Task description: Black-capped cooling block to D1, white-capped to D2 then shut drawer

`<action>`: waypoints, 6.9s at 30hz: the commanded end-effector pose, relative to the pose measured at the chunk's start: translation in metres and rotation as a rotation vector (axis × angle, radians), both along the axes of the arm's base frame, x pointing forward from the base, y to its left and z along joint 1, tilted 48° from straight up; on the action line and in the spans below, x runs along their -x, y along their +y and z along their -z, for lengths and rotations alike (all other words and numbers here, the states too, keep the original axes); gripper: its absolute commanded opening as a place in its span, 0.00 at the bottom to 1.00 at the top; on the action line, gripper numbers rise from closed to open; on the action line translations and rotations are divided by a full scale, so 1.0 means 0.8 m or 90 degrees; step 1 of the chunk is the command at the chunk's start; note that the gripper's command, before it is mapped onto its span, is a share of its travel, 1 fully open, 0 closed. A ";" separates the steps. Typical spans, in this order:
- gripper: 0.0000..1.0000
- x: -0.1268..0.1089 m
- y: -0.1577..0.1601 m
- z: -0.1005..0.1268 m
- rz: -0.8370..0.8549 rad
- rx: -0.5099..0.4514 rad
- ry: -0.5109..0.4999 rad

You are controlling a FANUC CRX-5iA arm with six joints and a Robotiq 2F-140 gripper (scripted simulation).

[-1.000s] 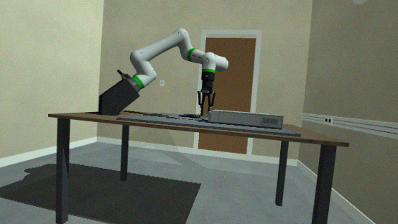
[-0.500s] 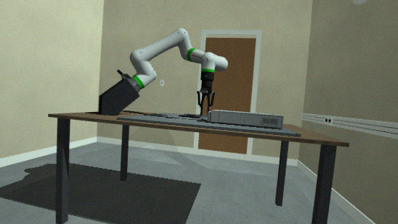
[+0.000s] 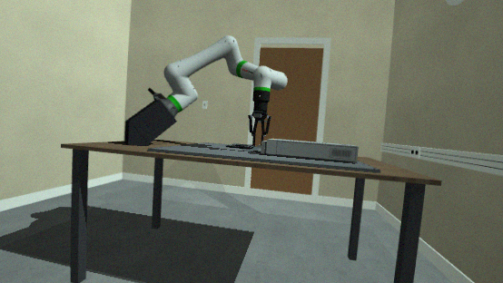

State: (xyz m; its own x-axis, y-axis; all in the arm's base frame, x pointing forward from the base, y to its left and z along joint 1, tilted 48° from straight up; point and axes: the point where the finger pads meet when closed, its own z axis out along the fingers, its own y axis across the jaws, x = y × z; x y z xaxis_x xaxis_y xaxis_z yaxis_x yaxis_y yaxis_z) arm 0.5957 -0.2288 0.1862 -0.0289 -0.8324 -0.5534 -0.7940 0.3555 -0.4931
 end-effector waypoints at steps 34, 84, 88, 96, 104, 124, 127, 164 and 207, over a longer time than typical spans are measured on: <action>0.34 0.011 0.004 0.006 0.001 0.001 0.000; 0.34 0.023 0.009 0.013 0.000 0.001 0.000; 0.34 0.028 0.011 0.017 0.000 0.001 0.000; 0.34 0.039 0.016 0.023 0.000 0.001 0.000; 0.34 0.047 0.020 0.028 0.000 0.001 0.000; 0.34 0.070 0.030 0.043 0.000 0.001 0.000; 0.34 0.074 0.032 0.045 0.000 0.001 0.000; 0.34 0.117 0.051 0.072 0.000 0.001 0.000; 0.34 0.165 0.073 0.102 0.000 0.001 0.000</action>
